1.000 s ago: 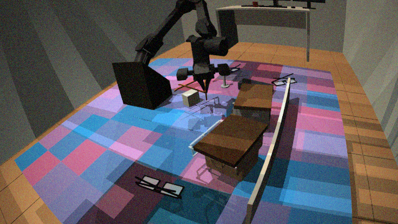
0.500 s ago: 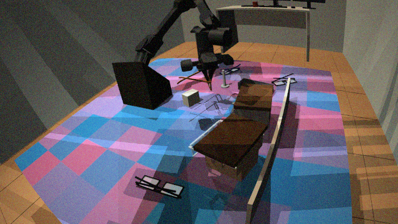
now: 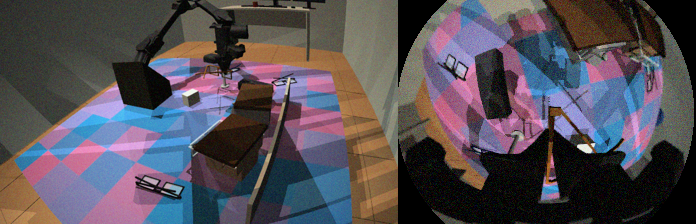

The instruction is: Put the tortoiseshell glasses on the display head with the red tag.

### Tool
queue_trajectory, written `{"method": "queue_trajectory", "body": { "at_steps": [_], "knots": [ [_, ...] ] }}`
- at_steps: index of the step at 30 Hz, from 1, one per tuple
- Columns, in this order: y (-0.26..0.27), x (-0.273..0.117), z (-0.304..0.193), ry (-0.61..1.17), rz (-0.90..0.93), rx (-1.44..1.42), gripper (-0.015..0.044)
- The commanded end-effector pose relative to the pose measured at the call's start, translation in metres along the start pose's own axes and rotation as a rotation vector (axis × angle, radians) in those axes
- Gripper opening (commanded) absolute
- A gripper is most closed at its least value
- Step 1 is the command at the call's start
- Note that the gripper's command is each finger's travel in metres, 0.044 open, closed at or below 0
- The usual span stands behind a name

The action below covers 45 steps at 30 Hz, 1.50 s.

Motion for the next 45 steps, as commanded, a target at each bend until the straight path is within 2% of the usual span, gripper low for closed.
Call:
{"method": "queue_trajectory", "body": {
  "at_steps": [1,18,25,34,45],
  "knots": [
    [0.028,-0.003,-0.013,-0.008,0.002,-0.153,0.0],
    [0.135,-0.018,-0.104,-0.012,0.062,-0.806,0.0],
    [0.137,-0.012,-0.104,-0.012,0.063,-0.813,0.0],
    [0.14,0.04,-0.106,-0.012,0.066,-0.812,0.0],
    [0.145,0.041,-0.106,-0.012,0.066,-0.812,0.0]
  ]
}}
Point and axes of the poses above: the point midway between the two fingers, 35 mm back from their tips, its own x axis out along the fingers, its own y axis across the jaws, z = x × y, the point moved 1 cm from there along -x, back along the fingers, and after that the axes turned 6 degrees about x, right-handed, at the moved point
